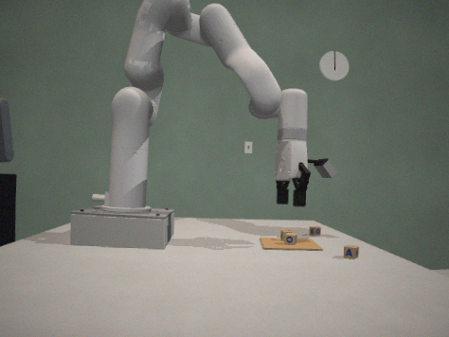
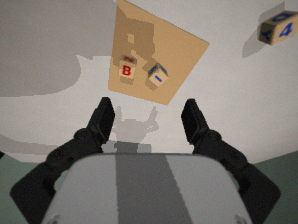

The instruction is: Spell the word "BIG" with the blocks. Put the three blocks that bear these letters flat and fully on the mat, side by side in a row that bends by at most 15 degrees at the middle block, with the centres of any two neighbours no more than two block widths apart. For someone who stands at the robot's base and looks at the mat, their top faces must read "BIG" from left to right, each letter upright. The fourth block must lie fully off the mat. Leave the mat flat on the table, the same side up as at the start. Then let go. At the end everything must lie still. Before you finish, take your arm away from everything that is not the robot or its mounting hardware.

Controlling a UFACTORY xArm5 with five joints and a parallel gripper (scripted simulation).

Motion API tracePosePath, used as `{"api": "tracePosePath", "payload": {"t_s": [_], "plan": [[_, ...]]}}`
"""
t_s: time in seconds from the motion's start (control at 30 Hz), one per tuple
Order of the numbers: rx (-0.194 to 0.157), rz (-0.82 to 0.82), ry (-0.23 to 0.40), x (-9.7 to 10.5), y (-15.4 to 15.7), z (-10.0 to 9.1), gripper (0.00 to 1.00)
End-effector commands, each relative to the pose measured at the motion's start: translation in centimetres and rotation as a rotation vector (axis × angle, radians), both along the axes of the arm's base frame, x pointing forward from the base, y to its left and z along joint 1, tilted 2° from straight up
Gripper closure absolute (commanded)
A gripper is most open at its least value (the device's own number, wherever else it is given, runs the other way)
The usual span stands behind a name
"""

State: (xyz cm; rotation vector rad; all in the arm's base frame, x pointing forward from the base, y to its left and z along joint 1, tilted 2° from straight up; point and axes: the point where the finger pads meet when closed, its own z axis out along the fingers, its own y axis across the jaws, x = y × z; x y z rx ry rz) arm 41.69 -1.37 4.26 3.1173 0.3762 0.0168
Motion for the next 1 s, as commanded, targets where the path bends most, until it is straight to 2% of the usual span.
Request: {"api": "tracePosePath", "payload": {"t_s": [0.0, 0.4, 0.47, 0.53, 0.7, 0.93, 0.97], "plan": [[0.002, -0.139, -0.003, 0.1, -0.3, 0.1, 0.0], [0.005, -0.458, -0.003, 0.0, -1.2, -0.1, 0.0], [0.005, -0.458, -0.003, 0.0, -1.2, -0.1, 0.0], [0.006, -0.555, -0.003, 0.0, -1.4, -0.1, 0.0], [0.008, -0.672, -0.003, 0.0, -1.7, -0.2, 0.0], [0.008, -0.739, -0.003, 0.0, -1.9, -0.2, 0.0], [0.008, -0.739, -0.003, 0.0, -1.9, -0.2, 0.58]]}}
